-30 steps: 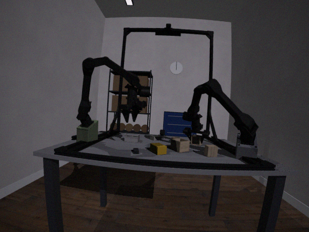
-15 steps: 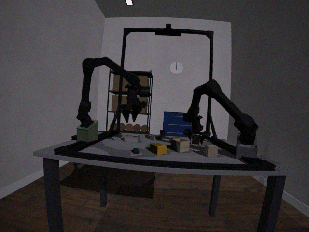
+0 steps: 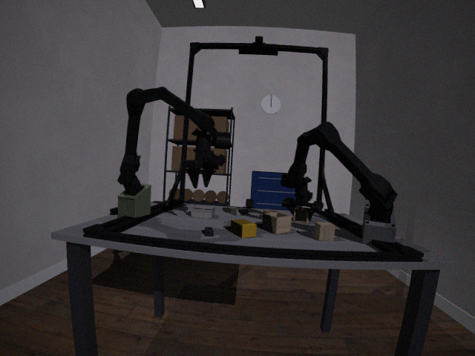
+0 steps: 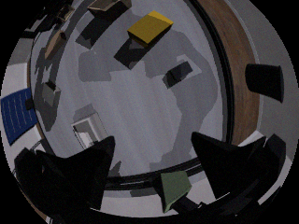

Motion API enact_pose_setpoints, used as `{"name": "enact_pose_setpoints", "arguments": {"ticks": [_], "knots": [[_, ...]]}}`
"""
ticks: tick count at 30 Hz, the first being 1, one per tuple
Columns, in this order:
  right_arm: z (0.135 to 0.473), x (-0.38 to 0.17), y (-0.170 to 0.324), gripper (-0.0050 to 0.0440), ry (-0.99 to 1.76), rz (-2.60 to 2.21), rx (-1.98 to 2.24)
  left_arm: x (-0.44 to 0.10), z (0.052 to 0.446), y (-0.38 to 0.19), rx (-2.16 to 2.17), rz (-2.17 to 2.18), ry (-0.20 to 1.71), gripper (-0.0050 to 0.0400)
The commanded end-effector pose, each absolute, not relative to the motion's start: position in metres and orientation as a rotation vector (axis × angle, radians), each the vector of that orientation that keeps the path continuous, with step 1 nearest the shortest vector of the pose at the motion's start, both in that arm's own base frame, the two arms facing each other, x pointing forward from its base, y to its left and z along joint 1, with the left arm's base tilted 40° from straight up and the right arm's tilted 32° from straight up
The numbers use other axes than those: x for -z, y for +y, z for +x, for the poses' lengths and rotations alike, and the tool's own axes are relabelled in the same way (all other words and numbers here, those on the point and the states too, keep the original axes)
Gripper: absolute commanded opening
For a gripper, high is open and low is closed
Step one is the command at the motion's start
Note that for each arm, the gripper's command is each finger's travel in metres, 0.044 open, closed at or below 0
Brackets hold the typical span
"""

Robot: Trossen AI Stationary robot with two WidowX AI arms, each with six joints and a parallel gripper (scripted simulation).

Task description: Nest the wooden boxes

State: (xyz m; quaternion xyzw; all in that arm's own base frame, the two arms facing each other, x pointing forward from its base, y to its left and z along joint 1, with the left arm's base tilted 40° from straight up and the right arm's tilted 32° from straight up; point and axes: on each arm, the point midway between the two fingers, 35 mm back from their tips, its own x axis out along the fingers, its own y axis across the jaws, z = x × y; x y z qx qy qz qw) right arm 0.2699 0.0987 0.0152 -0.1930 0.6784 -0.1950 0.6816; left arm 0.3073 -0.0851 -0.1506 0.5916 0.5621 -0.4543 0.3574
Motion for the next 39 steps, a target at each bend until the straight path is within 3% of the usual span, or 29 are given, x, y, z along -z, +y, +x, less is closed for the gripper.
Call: {"name": "enact_pose_setpoints", "arguments": {"ticks": [1,7,9,14,39], "knots": [[0.269,-0.015,0.099,0.0400,1.527,-0.434,0.434,0.152,0.305,-0.084,1.181,1.525,1.454,0.0263],[0.269,-0.015,0.099,0.0400,1.527,-0.434,0.434,0.152,0.305,-0.084,1.181,1.525,1.454,0.0119],[0.269,-0.015,0.099,0.0400,1.527,-0.434,0.434,0.152,0.305,-0.084,1.181,1.525,1.454,0.0119],[0.269,-0.015,0.099,0.0400,1.527,-0.434,0.434,0.151,0.305,-0.089,1.131,1.590,1.501,0.0000],[0.269,-0.015,0.099,0.0400,1.527,-0.434,0.434,0.148,0.303,-0.105,0.951,1.794,1.666,0.0000]]}}
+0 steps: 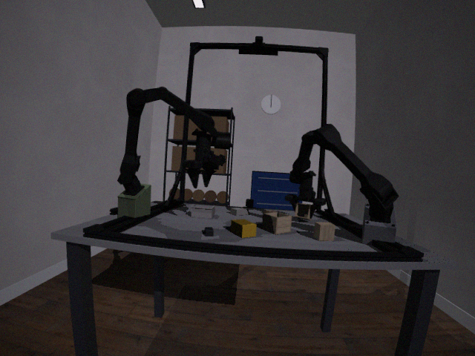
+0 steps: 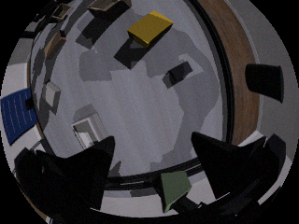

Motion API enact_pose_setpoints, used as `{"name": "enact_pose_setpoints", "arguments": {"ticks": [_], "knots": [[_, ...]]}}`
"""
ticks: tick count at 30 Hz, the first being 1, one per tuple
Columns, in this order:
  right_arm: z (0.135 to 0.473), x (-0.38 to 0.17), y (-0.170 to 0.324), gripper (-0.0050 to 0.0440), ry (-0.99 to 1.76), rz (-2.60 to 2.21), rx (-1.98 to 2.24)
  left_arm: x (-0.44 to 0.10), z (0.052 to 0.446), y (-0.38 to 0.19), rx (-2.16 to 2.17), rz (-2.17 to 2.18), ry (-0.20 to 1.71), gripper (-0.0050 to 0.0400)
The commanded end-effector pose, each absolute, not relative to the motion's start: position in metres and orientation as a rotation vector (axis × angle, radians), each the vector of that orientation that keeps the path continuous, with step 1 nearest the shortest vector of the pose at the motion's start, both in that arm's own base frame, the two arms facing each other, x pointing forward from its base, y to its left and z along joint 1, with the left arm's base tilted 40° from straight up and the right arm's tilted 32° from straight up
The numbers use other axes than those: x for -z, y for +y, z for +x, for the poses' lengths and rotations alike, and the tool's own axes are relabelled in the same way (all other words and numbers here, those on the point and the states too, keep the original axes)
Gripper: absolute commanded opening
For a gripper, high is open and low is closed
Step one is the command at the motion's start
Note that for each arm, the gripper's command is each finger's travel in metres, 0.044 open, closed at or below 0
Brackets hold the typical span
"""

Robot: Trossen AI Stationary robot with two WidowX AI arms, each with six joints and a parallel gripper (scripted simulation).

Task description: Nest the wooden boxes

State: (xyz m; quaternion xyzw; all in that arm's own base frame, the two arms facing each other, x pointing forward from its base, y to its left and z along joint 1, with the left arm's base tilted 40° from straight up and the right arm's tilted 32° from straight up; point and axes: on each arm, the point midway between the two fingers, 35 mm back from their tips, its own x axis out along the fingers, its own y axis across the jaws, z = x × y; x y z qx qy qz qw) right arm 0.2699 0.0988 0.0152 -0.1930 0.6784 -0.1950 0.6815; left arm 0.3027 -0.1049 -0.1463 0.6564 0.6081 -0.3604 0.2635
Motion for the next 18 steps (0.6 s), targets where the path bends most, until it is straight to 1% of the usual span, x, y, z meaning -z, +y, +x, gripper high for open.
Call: {"name": "enact_pose_setpoints", "arguments": {"ticks": [1,12,18], "knots": [[0.2695,-0.0151,0.0988,0.0400,1.527,-0.434,0.434,0.1482,0.3029,-0.1061,0.941,1.804,1.674,0.0000],[0.2695,-0.0151,0.0988,0.0400,1.527,-0.434,0.434,0.1461,0.3024,-0.1126,0.894,1.851,1.711,0.0000],[0.2695,-0.0151,0.0988,0.0400,1.527,-0.434,0.434,0.1476,0.3018,-0.1159,0.824,1.911,1.770,0.0000]]}}
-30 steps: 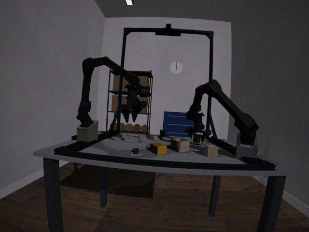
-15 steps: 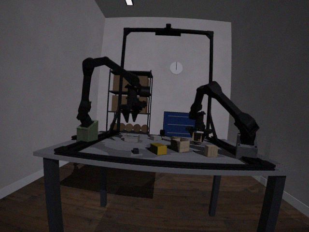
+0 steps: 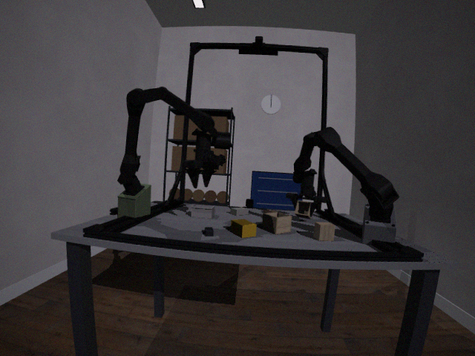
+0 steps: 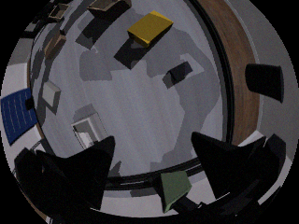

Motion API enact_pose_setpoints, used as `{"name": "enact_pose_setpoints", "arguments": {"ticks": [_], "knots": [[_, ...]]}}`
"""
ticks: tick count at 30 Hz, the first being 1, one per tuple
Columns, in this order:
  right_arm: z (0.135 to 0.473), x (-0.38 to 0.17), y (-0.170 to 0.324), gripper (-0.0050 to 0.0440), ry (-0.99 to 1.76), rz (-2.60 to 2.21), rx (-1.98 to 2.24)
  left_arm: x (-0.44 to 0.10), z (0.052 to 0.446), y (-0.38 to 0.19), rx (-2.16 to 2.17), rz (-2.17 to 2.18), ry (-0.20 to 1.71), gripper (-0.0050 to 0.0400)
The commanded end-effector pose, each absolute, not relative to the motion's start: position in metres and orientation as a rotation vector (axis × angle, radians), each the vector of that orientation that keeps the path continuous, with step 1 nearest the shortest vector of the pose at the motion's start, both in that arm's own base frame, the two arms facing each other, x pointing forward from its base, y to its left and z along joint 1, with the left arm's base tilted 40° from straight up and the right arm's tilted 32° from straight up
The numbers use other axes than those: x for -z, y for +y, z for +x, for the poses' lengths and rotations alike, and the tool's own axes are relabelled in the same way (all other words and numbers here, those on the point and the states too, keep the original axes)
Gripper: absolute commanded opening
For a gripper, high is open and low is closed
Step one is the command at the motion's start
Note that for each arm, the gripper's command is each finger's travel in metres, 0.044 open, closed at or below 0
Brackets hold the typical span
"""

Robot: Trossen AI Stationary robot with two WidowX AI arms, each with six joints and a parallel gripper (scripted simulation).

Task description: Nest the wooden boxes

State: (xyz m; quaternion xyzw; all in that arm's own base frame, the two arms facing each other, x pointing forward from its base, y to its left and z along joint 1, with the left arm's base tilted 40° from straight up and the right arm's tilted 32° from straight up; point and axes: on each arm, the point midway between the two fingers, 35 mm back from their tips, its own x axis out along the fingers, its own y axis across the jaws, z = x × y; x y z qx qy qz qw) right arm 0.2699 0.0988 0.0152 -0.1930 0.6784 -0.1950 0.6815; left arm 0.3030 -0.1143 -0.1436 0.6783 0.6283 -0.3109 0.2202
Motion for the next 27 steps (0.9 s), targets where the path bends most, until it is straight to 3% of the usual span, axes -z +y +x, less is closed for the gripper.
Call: {"name": "enact_pose_setpoints", "arguments": {"ticks": [1,27], "knots": [[0.269,-0.015,0.099,0.0400,1.527,-0.434,0.434,0.148,0.302,-0.117,0.811,1.923,1.780,0.0000],[0.269,-0.015,0.099,0.0400,1.527,-0.434,0.434,0.150,0.300,-0.128,0.615,2.085,1.902,0.0000]]}}
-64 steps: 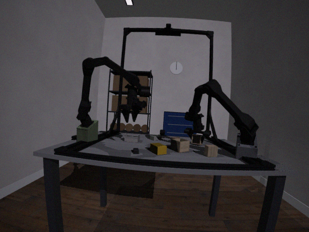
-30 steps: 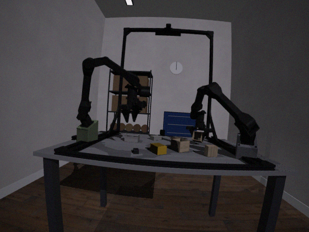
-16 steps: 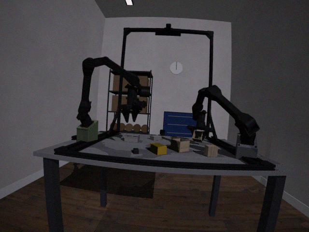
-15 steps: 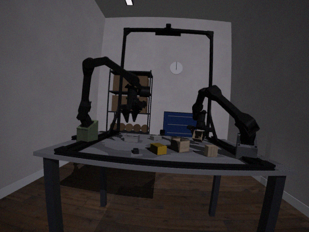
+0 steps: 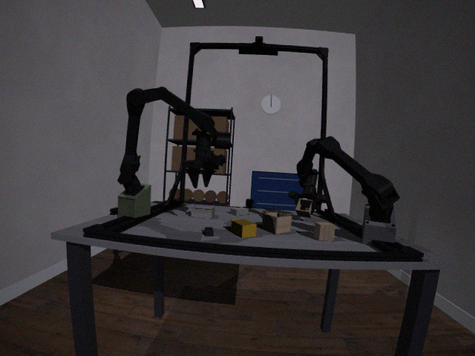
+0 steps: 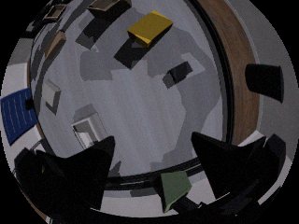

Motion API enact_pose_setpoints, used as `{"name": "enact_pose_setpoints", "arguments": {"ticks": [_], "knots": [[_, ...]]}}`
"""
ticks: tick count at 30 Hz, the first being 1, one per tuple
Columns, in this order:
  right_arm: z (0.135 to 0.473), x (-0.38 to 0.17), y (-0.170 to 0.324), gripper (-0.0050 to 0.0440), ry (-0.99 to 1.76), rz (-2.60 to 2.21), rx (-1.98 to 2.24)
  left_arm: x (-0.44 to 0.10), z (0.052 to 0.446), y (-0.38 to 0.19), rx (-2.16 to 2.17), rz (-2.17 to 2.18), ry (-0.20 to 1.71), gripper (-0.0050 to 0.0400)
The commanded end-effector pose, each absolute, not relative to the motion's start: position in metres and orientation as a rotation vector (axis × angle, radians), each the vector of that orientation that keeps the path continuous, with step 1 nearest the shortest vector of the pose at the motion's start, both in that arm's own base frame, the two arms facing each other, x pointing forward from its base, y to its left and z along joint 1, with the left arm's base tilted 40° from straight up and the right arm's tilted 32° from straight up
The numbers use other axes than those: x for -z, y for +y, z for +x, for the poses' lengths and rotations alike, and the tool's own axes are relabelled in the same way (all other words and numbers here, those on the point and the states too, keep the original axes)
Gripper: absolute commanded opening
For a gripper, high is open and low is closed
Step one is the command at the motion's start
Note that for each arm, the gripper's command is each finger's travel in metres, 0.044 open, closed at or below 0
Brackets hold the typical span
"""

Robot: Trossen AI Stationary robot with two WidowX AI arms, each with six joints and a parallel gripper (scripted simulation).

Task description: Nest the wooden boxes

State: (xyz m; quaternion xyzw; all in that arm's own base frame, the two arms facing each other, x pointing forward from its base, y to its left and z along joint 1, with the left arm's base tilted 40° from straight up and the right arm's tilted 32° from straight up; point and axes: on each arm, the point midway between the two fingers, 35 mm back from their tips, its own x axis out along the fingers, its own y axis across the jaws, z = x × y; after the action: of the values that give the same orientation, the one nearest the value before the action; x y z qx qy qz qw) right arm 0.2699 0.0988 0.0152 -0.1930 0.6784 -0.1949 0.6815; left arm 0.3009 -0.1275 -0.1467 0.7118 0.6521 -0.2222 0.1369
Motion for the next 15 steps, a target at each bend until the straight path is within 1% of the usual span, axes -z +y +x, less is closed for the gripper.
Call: {"name": "enact_pose_setpoints", "arguments": {"ticks": [1,8,10,15], "knots": [[0.2695,-0.0151,0.0988,0.0400,1.527,-0.434,0.434,0.1498,0.3004,-0.1278,0.615,2.085,1.902,0.0000],[0.2695,-0.0151,0.0988,0.0400,1.527,-0.434,0.434,0.1498,0.3004,-0.1278,0.615,2.085,1.902,0.0168],[0.2695,-0.0151,0.0988,0.0400,1.527,-0.434,0.434,0.1498,0.3004,-0.1278,0.615,2.085,1.902,0.0168],[0.2695,-0.0151,0.0988,0.0400,1.527,-0.434,0.434,0.1498,0.3004,-0.1278,0.615,2.085,1.902,0.0288]]}}
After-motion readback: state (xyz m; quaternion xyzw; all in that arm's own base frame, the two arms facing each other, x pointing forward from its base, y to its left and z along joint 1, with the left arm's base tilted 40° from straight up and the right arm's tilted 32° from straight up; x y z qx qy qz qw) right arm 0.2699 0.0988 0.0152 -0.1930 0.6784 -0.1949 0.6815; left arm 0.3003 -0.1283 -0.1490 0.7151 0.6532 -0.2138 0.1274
